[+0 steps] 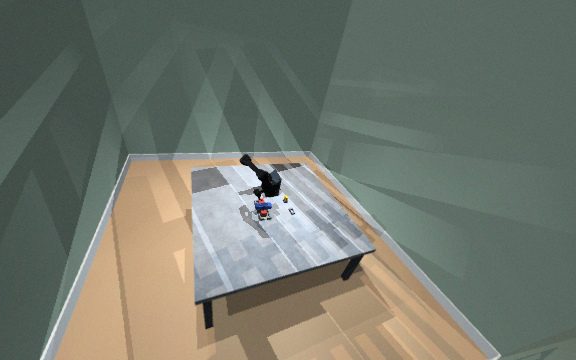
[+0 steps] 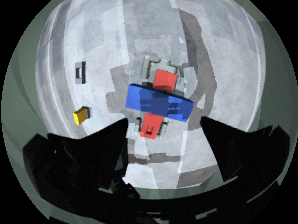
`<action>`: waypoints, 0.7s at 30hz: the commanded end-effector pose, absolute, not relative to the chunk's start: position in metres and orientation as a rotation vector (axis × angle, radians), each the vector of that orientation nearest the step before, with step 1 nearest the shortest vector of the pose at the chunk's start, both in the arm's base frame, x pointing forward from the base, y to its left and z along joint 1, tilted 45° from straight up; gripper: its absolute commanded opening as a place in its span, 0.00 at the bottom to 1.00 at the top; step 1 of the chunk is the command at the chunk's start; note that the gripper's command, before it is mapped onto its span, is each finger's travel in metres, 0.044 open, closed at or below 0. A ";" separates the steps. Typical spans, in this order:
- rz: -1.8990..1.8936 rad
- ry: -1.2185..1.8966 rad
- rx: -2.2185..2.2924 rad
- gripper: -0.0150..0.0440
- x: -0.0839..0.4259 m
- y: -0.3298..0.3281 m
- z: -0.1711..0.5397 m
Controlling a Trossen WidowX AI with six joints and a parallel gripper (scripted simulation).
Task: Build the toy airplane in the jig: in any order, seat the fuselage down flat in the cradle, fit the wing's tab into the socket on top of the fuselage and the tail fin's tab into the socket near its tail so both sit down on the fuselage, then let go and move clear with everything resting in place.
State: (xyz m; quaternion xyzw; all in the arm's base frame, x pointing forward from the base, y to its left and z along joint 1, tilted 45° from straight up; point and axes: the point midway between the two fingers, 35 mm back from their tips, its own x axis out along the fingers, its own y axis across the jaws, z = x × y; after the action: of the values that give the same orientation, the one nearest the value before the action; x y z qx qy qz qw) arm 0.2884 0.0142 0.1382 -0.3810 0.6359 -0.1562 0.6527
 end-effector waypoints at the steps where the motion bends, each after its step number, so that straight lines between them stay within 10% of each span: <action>1: -0.509 1.373 -0.676 1.00 0.289 0.014 0.137; 21: -0.454 1.391 -0.647 1.00 0.242 0.128 0.033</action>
State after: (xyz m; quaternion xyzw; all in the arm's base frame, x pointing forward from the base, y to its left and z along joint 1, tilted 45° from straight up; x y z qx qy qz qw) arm 0.2685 0.0965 0.0691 -0.2914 0.6181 -0.2030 0.7013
